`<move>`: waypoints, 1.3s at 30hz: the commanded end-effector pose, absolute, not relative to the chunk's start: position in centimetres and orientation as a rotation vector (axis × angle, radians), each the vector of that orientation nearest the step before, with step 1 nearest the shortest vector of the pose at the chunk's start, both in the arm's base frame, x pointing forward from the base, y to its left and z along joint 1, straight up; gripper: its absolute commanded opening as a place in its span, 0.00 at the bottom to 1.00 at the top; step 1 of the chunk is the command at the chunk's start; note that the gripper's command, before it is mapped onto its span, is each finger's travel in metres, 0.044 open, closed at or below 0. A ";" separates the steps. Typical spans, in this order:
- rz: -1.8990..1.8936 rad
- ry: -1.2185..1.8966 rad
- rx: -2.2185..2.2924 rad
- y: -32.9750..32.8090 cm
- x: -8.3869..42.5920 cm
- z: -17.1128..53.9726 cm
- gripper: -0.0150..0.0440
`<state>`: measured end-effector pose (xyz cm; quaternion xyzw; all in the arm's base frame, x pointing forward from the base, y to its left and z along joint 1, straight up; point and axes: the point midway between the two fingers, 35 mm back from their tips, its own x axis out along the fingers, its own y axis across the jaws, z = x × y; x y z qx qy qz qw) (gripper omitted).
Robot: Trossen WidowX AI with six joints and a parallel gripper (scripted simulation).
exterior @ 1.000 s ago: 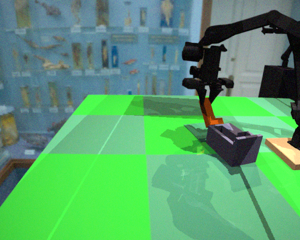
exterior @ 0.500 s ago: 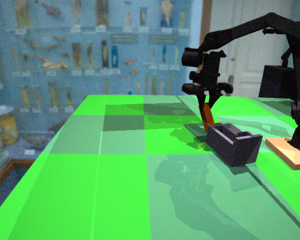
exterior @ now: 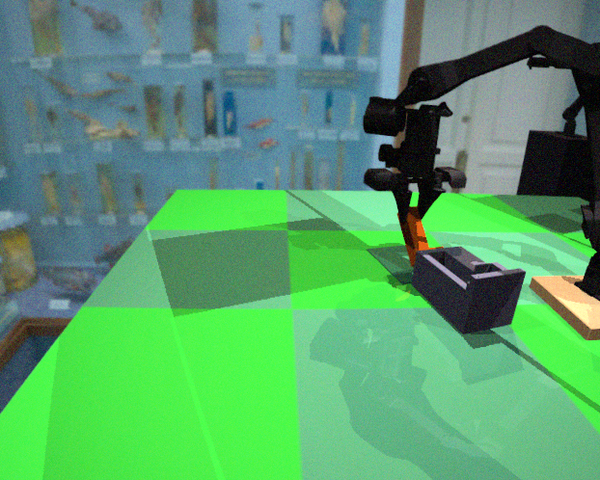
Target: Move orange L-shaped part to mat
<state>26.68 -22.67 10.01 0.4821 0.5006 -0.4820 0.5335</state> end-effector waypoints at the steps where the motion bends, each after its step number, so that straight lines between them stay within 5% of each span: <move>1: -1.145 1.202 1.148 -22.7 26.7 9.8 0.25; 5: -1.149 1.193 1.149 -22.7 26.7 10.0 0.25; 20: -1.147 1.196 1.149 -22.8 26.8 13.5 0.92; 25: -1.145 1.202 1.148 -22.5 26.5 18.3 0.93; 39: -1.149 1.192 1.149 -22.6 26.6 18.0 0.93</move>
